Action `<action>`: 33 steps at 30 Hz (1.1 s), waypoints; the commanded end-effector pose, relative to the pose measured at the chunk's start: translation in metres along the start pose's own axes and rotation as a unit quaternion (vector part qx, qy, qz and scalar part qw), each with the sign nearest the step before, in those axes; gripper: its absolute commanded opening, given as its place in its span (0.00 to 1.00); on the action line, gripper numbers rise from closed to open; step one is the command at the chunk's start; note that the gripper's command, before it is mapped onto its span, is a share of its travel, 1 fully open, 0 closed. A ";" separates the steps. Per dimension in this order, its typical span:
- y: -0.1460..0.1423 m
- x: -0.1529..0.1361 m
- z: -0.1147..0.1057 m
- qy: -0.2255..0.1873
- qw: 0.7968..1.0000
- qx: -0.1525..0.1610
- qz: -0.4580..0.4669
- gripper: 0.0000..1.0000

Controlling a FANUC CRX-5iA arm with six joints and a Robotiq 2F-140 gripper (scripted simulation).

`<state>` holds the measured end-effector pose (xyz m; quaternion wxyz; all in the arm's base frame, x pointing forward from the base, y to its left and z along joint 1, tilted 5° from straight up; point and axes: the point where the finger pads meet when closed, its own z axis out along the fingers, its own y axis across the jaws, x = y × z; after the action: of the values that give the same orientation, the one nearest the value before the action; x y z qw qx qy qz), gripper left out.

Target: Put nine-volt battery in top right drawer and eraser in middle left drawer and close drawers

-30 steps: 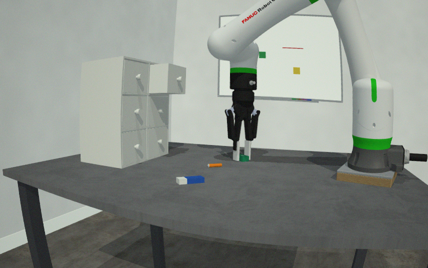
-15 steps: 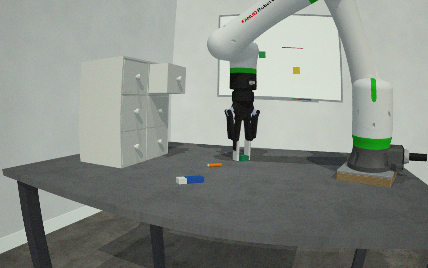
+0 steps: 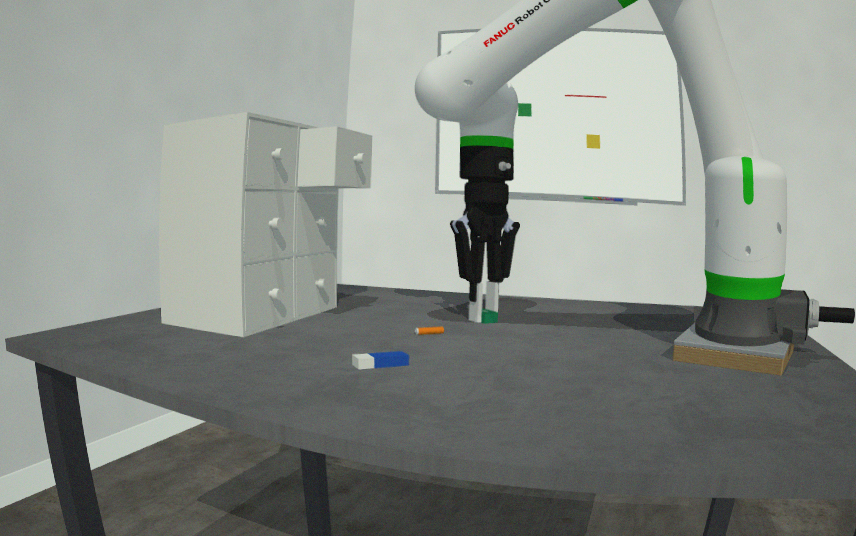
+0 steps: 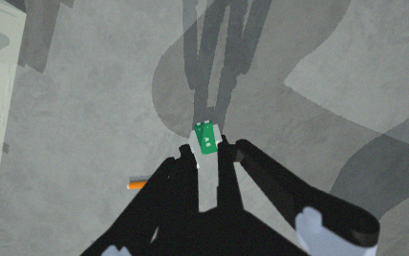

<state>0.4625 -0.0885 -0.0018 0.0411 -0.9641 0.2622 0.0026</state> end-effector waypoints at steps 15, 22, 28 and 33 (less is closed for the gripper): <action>0.000 0.000 -0.006 0.000 1.000 0.000 0.000 0.14; 0.000 0.000 -0.056 0.000 1.000 0.000 0.000 0.14; 0.000 0.000 -0.100 0.000 1.000 0.000 0.000 0.14; 0.000 0.000 -0.100 0.000 1.000 0.000 0.000 0.14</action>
<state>0.4612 -0.0968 0.0978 0.0410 -0.9641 0.2622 0.0021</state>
